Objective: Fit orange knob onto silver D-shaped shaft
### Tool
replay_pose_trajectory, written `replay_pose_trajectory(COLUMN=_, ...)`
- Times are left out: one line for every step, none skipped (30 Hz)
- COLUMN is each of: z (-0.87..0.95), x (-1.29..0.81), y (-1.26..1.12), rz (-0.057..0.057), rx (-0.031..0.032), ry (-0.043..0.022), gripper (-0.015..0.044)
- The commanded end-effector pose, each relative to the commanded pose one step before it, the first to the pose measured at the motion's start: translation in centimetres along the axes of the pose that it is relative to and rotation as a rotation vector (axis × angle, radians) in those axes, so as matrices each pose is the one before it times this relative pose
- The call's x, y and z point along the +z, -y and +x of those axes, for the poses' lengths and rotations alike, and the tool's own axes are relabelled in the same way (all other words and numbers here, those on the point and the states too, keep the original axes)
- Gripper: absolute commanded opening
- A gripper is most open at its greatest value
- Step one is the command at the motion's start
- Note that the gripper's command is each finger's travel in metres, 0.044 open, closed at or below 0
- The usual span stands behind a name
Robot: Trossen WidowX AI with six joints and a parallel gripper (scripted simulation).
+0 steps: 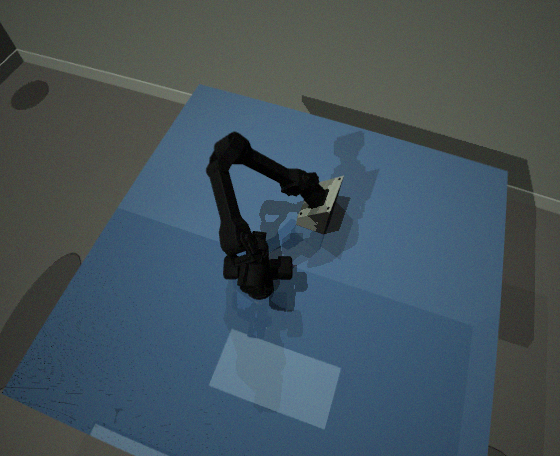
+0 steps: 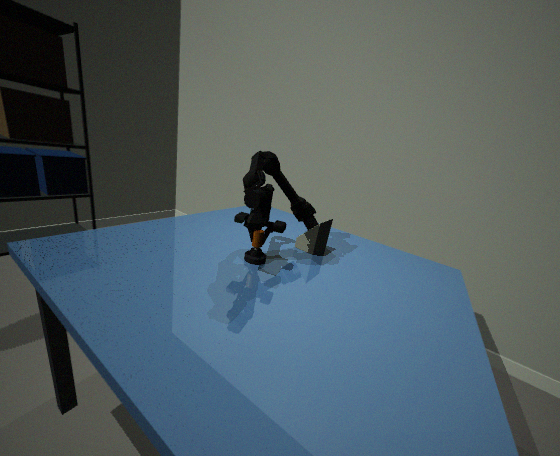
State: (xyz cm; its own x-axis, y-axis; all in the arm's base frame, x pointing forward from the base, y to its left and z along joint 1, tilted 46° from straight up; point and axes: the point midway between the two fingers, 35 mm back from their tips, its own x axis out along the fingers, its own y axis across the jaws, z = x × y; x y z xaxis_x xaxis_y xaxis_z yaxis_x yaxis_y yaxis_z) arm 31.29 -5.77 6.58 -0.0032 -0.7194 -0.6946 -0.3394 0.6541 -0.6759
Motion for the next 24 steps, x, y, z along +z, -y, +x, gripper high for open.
replay_pose_trajectory(z=0.061, x=0.001, y=0.05, rz=-0.0026, rx=-0.00358, ry=0.0, gripper=0.0)
replay_pose_trajectory(z=0.0, x=0.0, y=0.0, rz=0.0, rx=0.0, ry=0.0, gripper=0.0)
replay_pose_trajectory(z=0.0, x=0.0, y=0.0, rz=0.0, rx=0.0, ry=0.0, gripper=0.0)
replay_pose_trajectory(z=0.0, x=0.0, y=0.0, rz=0.0, rx=0.0, ry=0.0, gripper=0.0)
replay_pose_trajectory(z=0.0, x=0.0, y=0.0, rz=0.0, rx=0.0, ry=0.0, gripper=0.0)
replay_pose_trajectory(z=-0.129, x=0.0, y=-0.011, rz=0.0, rx=0.00006, ry=0.00001, gripper=0.0)
replay_pose_trajectory(z=-0.117, x=0.003, y=-0.009, rz=0.0, rx=0.00007, ry=0.00001, gripper=0.0)
replay_pose_trajectory(z=-0.11, x=0.007, y=0.002, rz=0.0, rx=0.00005, ry=0.00001, gripper=0.0)
replay_pose_trajectory(z=-0.054, x=0.018, y=0.026, rz=0.0, rx=0.00001, ry=0.00001, gripper=0.0)
replay_pose_trajectory(z=-0.04, x=0.031, y=0.029, rz=0.0, rx=0.00001, ry=0.00002, gripper=0.0)
replay_pose_trajectory(z=-0.002, x=0.001, y=0.001, rz=-0.0087, rx=0.0, ry=0.0, gripper=0.0)
replay_pose_trajectory(z=-0.001, x=0.006, y=0.003, rz=-0.0166, rx=0.0, ry=0.0, gripper=0.0)
replay_pose_trajectory(z=0.002, x=0.008, y=0.003, rz=-0.0219, rx=0.0, ry=0.0, gripper=0.0)
replay_pose_trajectory(z=0.009, x=0.011, y=0.006, rz=-0.0291, rx=-0.00001, ry=0.0, gripper=0.0)
replay_pose_trajectory(z=0.023, x=0.015, y=0.009, rz=-0.0388, rx=-0.00001, ry=0.0, gripper=0.0)
replay_pose_trajectory(z=0.035, x=0.012, y=0.01, rz=-0.0355, rx=-0.00002, ry=0.0, gripper=0.0)
replay_pose_trajectory(z=0.051, x=0.006, y=0.011, rz=-0.0307, rx=-0.00003, ry=-0.00001, gripper=0.0)
replay_pose_trajectory(z=0.062, x=-0.004, y=0.009, rz=-0.0207, rx=-0.00003, ry=-0.00002, gripper=0.0)
replay_pose_trajectory(z=0.05, x=-0.009, y=0.002, rz=-0.0073, rx=-0.00002, ry=-0.00001, gripper=0.0)
replay_pose_trajectory(z=0.017, x=-0.006, y=-0.005, rz=0.0, rx=-0.00001, ry=-0.00001, gripper=0.0)
replay_pose_trajectory(z=0.01, x=-0.012, y=-0.014, rz=0.0, rx=0.0, ry=-0.00001, gripper=0.0)
replay_pose_trajectory(z=0.009, x=-0.017, y=-0.02, rz=0.0, rx=0.00001, ry=-0.00001, gripper=0.0)
replay_pose_trajectory(z=0.011, x=-0.015, y=-0.022, rz=0.0, rx=0.00001, ry=-0.00001, gripper=0.0)
replay_pose_trajectory(z=0.005, x=-0.029, y=-0.036, rz=0.0, rx=0.00002, ry=-0.00001, gripper=0.0)
